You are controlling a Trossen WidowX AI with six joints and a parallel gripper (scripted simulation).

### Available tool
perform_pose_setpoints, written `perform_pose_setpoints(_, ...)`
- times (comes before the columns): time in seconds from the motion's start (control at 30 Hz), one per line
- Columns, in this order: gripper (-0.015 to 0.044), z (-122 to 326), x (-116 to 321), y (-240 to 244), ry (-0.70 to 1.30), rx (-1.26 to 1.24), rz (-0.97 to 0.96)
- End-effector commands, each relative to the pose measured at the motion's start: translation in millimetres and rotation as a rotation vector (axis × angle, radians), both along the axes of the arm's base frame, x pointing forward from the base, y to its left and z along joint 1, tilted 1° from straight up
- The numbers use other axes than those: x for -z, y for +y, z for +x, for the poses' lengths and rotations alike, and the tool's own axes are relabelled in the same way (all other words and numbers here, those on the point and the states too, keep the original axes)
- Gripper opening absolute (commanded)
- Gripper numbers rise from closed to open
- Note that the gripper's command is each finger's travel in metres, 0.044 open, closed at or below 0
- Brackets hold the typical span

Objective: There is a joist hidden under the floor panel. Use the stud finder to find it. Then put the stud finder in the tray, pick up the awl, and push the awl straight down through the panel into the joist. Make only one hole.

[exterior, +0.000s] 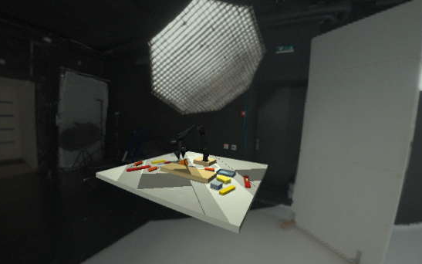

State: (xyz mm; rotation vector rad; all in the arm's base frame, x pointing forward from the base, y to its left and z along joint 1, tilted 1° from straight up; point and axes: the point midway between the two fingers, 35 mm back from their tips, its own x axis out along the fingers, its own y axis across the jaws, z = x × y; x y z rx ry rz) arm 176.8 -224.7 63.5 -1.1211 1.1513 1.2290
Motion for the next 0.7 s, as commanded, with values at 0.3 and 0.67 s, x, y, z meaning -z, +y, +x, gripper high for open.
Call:
perform_pose_setpoints(0.3,0.044,1,21,-1,-0.004,-0.004,0.005)
perform_pose_setpoints(0.67,0.044,1,39,0,-0.004,-0.004,0.005)
